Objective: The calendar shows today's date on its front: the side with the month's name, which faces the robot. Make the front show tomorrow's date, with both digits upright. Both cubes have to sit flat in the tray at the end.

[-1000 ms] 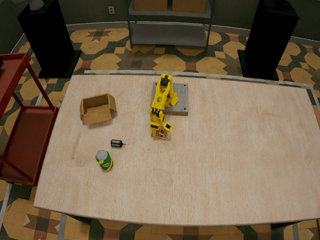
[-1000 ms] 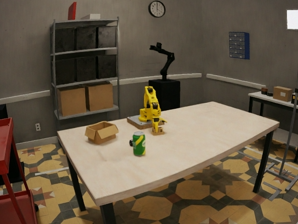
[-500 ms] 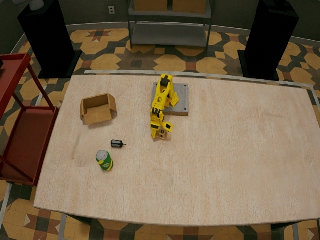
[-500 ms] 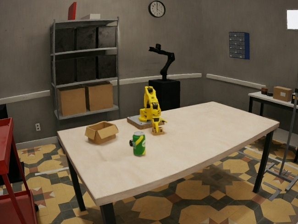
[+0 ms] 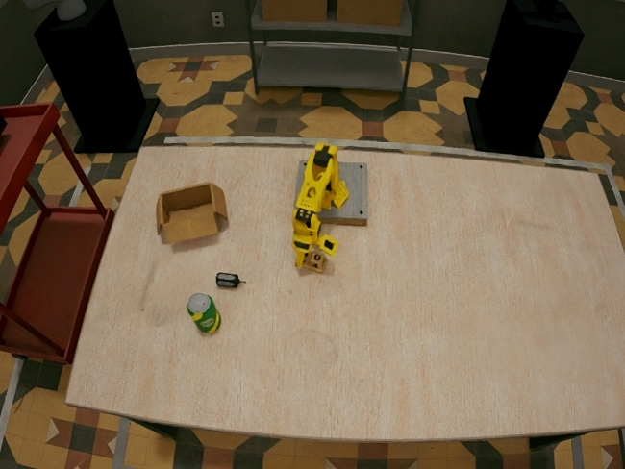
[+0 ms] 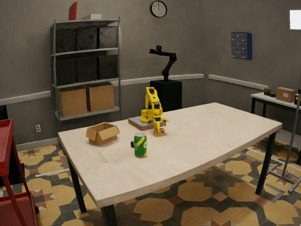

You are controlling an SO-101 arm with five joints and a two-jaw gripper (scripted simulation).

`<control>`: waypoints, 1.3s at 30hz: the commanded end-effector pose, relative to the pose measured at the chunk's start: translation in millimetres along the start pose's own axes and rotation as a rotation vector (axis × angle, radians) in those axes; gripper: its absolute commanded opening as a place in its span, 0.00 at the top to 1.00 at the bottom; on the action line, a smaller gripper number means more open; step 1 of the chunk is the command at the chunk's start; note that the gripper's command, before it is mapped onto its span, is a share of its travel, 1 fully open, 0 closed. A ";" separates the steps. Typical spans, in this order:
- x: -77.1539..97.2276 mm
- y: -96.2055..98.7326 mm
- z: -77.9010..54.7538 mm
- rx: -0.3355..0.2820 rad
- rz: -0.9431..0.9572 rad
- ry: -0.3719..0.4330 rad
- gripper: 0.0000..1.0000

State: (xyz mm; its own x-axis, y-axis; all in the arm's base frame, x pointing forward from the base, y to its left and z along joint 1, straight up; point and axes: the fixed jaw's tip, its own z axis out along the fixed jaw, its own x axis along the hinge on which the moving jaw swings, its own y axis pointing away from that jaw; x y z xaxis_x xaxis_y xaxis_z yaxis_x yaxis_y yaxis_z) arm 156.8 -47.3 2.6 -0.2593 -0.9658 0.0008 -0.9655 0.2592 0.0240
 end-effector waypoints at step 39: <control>0.2 1.3 -47.2 0.015 -0.001 -0.001 0.64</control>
State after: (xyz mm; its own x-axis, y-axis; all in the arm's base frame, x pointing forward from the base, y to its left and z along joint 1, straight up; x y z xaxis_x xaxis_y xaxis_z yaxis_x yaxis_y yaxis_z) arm 155.2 -46.8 46.3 -0.2593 -0.9658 0.0007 -0.9655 0.2592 0.0258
